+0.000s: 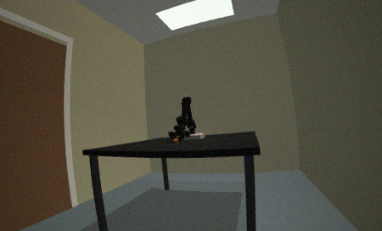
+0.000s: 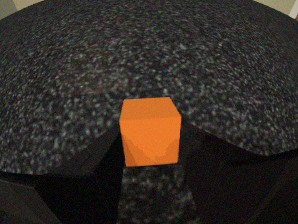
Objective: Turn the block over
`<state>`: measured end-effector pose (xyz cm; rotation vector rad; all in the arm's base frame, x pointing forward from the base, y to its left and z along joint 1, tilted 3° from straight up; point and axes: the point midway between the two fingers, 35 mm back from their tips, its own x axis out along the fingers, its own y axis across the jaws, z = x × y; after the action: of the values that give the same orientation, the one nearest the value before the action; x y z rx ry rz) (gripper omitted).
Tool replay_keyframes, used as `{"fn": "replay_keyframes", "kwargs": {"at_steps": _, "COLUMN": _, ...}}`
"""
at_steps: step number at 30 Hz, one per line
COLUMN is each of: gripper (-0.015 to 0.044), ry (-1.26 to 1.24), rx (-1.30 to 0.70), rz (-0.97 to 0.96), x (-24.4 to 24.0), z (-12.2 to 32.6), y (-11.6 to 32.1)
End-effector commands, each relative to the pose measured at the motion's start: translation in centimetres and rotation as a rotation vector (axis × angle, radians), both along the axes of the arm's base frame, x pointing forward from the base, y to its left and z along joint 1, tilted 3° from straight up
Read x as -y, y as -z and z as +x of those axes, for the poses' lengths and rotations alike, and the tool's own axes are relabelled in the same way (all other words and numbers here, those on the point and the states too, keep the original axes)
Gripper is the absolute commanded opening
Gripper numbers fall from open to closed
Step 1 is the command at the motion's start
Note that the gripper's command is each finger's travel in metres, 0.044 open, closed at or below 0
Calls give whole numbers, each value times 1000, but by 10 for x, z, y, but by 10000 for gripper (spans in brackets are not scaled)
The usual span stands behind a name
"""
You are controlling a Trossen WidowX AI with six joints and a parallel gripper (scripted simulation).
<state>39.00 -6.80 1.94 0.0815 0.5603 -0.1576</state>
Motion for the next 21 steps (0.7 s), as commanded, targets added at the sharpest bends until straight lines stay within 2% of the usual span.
{"fn": "replay_keyframes", "kwargs": {"at_steps": 1, "gripper": 0, "ry": 9, "rx": 31, "rz": -5, "x": -1, "z": -7, "y": 6}}
{"fn": "replay_keyframes", "kwargs": {"at_steps": 7, "gripper": 0, "ry": 11, "rx": 108, "rz": -17, "x": -2, "z": -15, "y": 3}}
{"fn": "replay_keyframes", "kwargs": {"at_steps": 21, "gripper": 0, "ry": 12, "rx": 130, "rz": -21, "x": -2, "z": -15, "y": 1}}
